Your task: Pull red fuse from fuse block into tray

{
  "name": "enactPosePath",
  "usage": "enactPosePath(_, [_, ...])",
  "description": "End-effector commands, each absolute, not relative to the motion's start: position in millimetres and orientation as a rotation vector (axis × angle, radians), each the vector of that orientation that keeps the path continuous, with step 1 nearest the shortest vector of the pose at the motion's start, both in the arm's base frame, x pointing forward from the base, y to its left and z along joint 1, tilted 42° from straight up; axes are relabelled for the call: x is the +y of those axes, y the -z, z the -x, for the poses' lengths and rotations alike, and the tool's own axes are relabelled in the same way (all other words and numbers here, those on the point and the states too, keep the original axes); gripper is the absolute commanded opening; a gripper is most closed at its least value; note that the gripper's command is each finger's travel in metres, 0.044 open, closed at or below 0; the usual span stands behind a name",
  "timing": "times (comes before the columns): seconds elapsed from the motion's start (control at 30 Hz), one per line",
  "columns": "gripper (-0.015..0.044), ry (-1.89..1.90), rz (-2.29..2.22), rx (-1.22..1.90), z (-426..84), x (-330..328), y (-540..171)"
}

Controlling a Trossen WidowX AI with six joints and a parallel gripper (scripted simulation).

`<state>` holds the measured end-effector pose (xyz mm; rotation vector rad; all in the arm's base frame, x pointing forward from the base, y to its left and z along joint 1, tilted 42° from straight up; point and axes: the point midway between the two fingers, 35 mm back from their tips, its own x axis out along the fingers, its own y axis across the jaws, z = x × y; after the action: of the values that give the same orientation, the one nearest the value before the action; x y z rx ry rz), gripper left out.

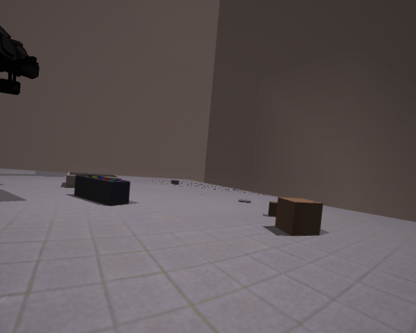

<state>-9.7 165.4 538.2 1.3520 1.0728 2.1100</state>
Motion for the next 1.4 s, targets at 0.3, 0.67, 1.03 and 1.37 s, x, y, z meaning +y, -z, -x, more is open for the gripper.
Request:
enactPosePath(0.3, [0.0138,-1.652,-1.421,0.859,-114,231,-503])
enactPosePath(0.67, [0.007,-1.244,-1.347,0.749,-234,247,-431])
enactPosePath(1.03, [0.007,-0.833,-1.035,0.738,-344,212,-313])
enactPosePath(1.37, [0.007,-0.628,-0.603,0.906,-392,146,-181])
